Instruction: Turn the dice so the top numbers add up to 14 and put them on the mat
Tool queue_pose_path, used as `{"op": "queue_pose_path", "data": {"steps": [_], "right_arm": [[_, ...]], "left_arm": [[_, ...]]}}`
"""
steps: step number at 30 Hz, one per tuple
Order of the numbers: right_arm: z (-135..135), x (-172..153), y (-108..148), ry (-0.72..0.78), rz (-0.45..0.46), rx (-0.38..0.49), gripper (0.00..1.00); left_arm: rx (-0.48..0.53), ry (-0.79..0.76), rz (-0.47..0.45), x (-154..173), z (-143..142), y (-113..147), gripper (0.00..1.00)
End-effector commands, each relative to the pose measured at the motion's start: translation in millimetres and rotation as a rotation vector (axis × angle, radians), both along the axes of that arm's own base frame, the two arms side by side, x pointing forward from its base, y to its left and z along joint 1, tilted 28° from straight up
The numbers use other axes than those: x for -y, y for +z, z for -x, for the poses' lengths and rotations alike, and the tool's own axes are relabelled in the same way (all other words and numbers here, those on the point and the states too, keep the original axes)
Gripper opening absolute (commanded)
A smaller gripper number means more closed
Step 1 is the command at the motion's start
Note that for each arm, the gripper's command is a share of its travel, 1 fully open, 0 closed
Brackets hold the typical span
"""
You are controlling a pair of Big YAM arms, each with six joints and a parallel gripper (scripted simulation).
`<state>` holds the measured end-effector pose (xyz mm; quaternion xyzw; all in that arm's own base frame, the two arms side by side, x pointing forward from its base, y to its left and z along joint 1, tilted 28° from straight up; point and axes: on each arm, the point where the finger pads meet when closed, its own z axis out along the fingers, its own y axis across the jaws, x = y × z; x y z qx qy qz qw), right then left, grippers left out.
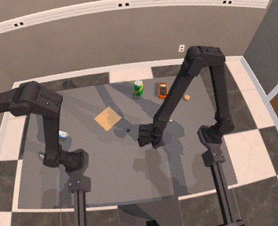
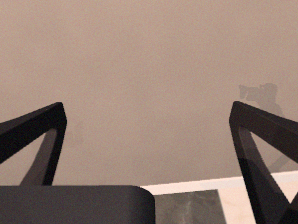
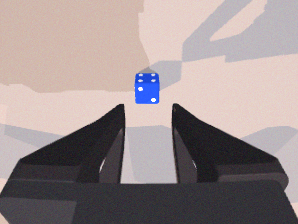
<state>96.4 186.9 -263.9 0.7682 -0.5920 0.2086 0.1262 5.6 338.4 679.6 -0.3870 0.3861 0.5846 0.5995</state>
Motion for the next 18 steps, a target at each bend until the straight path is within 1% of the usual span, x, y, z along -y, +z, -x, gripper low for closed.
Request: {"op": "queue_pose_path", "data": {"steps": [1,5,11,14,18], "right_arm": [[-4.5,-9.3,-11.2,0.007,-0.018,0.002,0.30],[-5.6,-3.7,-14.0,-0.001,-0.013,0.002,0.30],[-4.2,-6.6,-17.0,0.012,-0.018,0.003,0.30],[-4.0,-0.3,-16.6,0.005,-0.008,0.001,0.30],[-4.8,-0.3,-17.3,0.001,-0.009,0.001,0.30]], "left_arm": [[-0.012,0.009,-0.054,16.7,2.5,17.1,1.00],[-0.012,0.009,-0.054,16.7,2.5,17.1,1.00],[-0.012,0.009,-0.054,16.7,2.5,17.1,1.00],[-0.012,0.009,-0.054,16.7,2.5,17.1,1.00],[-0.012,0.009,-0.054,16.7,2.5,17.1,1.00]]}}
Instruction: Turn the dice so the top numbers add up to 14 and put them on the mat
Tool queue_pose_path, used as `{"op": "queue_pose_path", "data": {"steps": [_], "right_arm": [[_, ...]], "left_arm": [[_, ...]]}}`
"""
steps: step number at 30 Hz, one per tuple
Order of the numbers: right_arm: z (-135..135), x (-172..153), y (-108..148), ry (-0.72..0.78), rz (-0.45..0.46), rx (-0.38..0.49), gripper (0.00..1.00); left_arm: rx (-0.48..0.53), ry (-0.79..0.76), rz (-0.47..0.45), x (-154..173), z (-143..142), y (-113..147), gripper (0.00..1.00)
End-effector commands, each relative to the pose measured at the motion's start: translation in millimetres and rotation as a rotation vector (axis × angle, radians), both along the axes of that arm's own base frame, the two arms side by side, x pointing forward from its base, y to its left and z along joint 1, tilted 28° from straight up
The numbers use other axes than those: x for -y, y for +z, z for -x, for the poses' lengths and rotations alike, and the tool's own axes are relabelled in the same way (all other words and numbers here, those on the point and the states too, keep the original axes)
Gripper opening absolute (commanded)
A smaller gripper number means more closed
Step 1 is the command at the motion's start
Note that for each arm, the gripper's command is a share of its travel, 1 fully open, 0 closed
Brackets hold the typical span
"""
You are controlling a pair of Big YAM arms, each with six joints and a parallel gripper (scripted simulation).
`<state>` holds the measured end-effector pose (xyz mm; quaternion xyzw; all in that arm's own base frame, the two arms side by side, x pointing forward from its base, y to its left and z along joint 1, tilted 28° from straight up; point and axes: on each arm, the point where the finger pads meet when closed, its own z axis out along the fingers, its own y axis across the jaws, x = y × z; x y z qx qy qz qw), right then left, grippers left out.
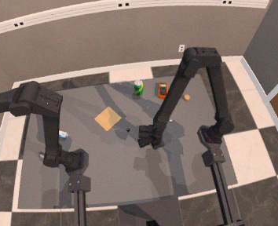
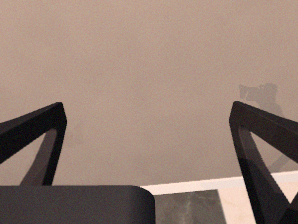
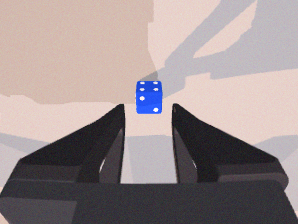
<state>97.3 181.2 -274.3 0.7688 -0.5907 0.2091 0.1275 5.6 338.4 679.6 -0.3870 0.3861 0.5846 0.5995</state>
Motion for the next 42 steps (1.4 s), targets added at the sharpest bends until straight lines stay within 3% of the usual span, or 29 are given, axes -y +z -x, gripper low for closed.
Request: {"op": "queue_pose_path", "data": {"steps": [1,42], "right_arm": [[-3.9,-5.7,-6.8,-0.001,-0.011,0.002,0.30],[-4.2,-5.4,-6.0,-0.001,-0.008,0.002,0.30]], "left_arm": [[-0.012,0.009,-0.054,16.7,2.5,17.1,1.00],[-0.012,0.009,-0.054,16.7,2.5,17.1,1.00]]}}
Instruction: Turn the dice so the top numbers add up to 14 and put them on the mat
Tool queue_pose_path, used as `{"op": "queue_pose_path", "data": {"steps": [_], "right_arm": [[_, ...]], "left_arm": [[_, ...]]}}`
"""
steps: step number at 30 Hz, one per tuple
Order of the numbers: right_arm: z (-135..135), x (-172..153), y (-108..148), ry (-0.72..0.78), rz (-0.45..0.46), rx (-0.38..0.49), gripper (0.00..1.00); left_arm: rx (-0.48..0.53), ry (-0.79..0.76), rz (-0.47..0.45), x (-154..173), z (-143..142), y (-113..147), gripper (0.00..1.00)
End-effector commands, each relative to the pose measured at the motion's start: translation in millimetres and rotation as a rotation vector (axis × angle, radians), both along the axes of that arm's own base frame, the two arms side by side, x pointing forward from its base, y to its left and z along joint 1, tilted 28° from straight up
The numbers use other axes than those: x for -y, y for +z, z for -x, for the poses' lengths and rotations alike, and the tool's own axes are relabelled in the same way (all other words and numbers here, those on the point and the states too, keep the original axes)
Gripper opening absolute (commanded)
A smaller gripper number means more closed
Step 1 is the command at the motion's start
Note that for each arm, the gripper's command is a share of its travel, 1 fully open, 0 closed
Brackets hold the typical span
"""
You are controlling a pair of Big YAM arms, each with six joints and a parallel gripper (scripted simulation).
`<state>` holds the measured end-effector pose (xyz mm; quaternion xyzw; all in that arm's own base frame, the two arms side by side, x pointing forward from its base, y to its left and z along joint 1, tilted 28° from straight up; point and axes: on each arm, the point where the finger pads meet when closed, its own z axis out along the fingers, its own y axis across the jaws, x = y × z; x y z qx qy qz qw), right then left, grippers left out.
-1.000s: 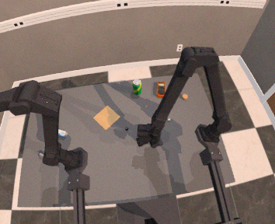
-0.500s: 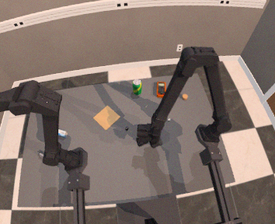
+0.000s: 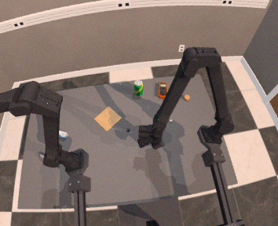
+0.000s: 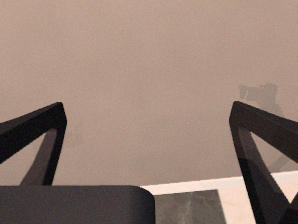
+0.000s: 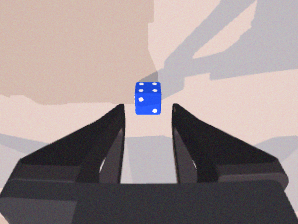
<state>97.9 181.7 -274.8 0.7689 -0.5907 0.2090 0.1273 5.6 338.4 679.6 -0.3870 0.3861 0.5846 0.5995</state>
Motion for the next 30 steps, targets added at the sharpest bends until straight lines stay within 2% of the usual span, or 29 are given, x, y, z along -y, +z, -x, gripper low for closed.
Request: {"op": "queue_pose_path", "data": {"steps": [1,30], "right_arm": [[-4,-4,-6,-0.002,-0.007,0.001,0.30],[-9,0,-25,-0.001,-0.021,0.006,0.30]], "left_arm": [[-0.012,0.009,-0.054,17,3,17,1.00],[-0.012,0.009,-0.054,17,3,17,1.00]]}}
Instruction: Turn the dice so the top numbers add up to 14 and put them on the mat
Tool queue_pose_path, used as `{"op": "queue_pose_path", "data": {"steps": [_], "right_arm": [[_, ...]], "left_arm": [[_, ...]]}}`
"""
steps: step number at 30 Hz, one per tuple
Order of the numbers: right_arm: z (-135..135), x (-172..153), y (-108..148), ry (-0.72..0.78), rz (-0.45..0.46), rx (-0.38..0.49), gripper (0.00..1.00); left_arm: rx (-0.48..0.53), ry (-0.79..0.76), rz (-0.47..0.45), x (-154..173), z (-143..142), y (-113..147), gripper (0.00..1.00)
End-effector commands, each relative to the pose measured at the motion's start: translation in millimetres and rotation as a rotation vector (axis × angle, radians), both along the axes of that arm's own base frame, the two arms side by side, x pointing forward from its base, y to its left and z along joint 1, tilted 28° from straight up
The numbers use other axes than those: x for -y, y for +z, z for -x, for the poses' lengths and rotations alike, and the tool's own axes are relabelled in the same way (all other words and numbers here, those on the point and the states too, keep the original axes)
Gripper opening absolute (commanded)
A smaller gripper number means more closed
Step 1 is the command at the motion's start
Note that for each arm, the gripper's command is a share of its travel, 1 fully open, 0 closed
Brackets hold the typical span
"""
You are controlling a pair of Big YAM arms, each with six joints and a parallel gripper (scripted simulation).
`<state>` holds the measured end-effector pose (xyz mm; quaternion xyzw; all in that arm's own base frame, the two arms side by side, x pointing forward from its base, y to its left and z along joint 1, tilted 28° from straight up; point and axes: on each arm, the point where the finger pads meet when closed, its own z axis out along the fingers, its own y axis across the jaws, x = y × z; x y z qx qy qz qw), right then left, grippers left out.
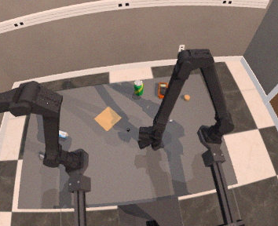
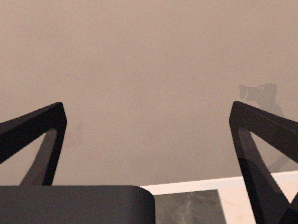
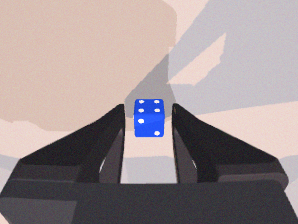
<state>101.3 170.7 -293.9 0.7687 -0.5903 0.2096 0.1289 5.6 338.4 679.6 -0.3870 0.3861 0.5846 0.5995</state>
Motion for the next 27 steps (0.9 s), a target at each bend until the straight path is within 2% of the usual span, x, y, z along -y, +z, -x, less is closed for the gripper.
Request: {"op": "queue_pose_path", "data": {"steps": [1,27], "right_arm": [[-5.5,-11.0,-5.5,-0.001,-0.025,0.007,0.30],[-4.0,-6.1,-4.0,-0.001,-0.014,0.004,0.30]], "left_arm": [[-0.012,0.009,-0.054,16.7,2.5,17.1,1.00],[-0.012,0.009,-0.054,16.7,2.5,17.1,1.00]]}}
